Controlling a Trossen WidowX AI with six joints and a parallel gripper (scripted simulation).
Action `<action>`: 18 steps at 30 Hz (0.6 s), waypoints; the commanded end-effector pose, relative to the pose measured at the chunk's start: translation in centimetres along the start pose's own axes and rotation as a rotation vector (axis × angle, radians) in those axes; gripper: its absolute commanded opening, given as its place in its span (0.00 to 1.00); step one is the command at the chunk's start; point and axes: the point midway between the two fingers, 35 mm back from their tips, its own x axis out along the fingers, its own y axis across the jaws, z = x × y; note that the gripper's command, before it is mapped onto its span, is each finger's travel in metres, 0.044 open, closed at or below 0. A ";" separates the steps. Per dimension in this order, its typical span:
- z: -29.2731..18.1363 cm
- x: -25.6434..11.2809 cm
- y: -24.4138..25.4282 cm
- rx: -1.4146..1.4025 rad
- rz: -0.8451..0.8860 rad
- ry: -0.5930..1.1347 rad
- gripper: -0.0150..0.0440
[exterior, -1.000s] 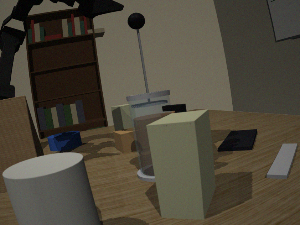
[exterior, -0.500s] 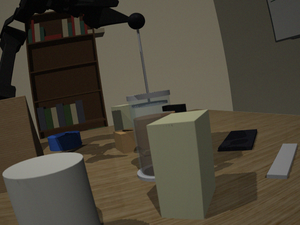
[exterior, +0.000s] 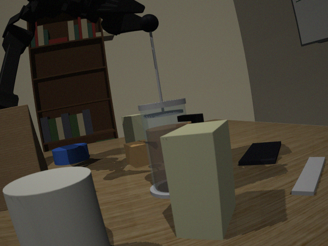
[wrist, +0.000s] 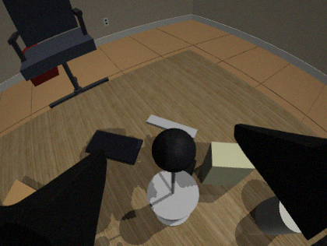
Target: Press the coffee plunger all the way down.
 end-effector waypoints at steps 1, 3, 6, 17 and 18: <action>-0.2 0.8 -0.1 0.008 -0.002 0.006 1.00; -0.2 0.8 -0.1 0.008 -0.002 0.006 0.96; -0.2 0.8 -0.1 0.008 -0.002 0.006 0.82; -0.2 0.8 -0.1 0.008 -0.002 0.006 0.46; -0.2 0.8 -0.1 0.008 -0.002 0.006 0.46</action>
